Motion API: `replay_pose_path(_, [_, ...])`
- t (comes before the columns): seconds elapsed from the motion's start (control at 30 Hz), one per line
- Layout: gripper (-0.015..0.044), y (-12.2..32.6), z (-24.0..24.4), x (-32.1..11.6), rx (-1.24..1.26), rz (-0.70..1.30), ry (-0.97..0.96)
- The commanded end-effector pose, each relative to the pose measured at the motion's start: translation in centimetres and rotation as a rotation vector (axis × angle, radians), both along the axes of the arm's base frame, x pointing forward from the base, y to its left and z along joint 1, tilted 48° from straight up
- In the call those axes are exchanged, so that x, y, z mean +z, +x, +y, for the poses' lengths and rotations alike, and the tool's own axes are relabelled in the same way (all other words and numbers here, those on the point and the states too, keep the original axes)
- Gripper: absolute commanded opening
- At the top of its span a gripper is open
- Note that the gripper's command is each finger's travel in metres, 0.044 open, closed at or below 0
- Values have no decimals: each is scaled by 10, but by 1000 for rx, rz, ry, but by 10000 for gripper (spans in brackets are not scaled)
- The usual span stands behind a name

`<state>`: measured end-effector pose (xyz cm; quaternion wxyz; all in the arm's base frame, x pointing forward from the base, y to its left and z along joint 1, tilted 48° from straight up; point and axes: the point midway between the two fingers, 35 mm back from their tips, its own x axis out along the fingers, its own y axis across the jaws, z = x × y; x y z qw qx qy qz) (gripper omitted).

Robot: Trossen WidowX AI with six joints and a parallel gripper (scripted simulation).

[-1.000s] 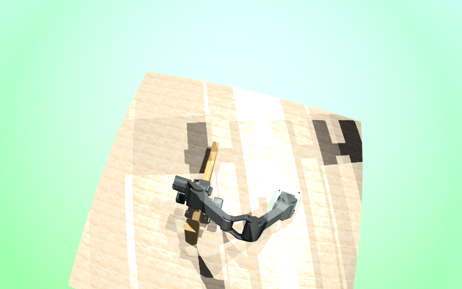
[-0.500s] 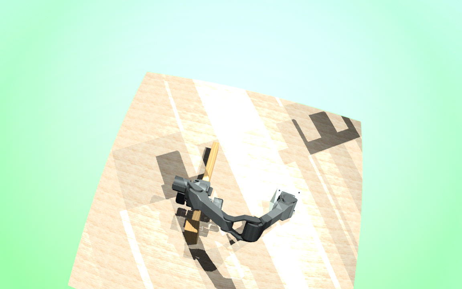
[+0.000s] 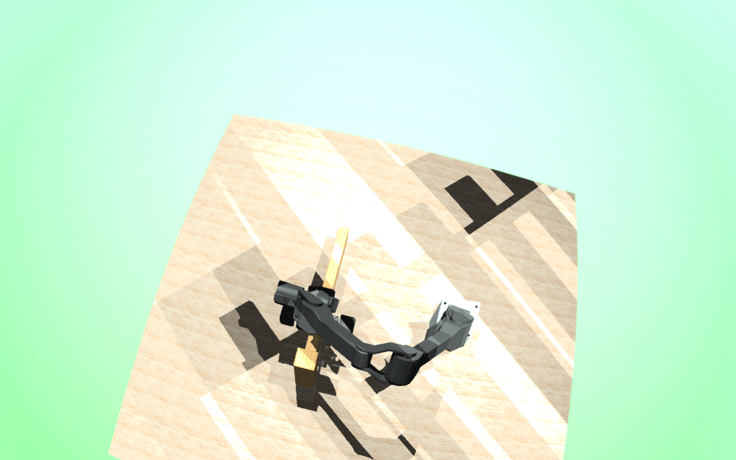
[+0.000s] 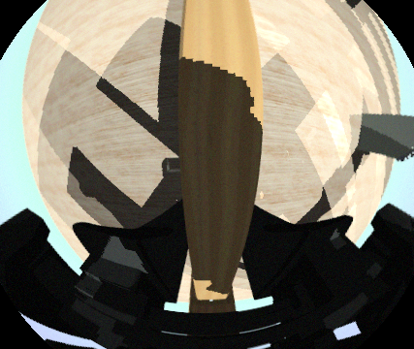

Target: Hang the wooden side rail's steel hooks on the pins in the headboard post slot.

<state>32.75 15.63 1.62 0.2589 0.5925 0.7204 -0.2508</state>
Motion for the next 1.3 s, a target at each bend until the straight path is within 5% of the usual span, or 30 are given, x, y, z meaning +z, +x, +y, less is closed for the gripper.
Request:
replay_pose_path(0.0, [0,1,-1,2,-8,0,1])
replay_pose_path(1.27, [0,2,2,5,-8,0,1])
